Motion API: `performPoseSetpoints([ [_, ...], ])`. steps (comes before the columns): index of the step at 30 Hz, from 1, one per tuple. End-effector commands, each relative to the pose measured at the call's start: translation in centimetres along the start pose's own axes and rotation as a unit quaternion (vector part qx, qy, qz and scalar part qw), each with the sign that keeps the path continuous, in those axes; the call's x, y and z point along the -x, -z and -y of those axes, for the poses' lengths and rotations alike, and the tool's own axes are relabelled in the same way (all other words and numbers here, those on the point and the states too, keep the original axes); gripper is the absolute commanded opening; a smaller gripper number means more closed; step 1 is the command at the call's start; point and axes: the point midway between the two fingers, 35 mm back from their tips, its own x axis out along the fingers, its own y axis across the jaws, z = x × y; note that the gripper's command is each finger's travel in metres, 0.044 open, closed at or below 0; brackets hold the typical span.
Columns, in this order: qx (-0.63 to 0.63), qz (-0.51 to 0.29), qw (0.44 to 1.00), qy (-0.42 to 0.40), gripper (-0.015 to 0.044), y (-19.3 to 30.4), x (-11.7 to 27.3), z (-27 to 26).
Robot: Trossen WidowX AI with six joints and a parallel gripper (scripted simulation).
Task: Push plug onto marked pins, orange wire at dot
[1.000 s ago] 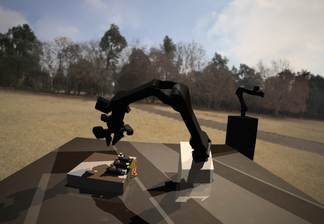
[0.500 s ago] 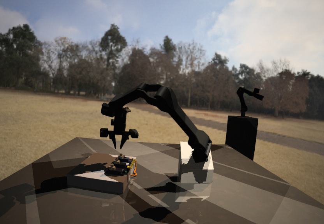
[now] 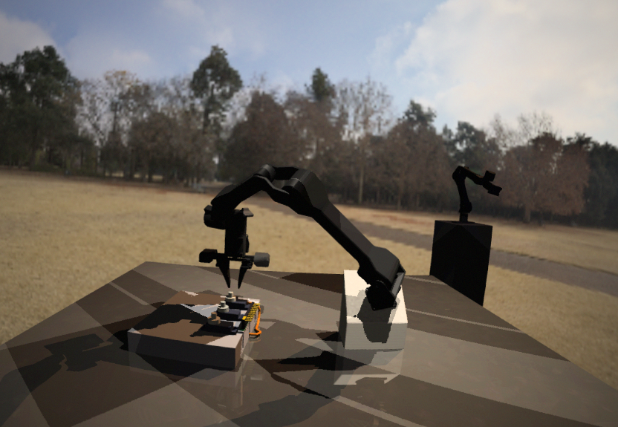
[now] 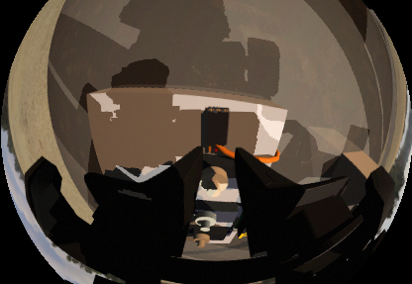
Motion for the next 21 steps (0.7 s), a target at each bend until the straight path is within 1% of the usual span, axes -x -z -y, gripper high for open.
performPoseSetpoints([
  [1,-0.003,-0.003,1.0,-0.001,0.0115,0.0,-1.5,-0.1],
  [3,-0.003,-0.003,1.0,-0.001,0.0115,0.0,-2.2,-0.1],
  [20,-0.003,-0.003,1.0,-0.001,0.0115,0.1,-3.7,-0.1],
  [21,-0.003,-0.003,1.0,-0.001,0.0089,0.1,-3.7,-0.1],
])
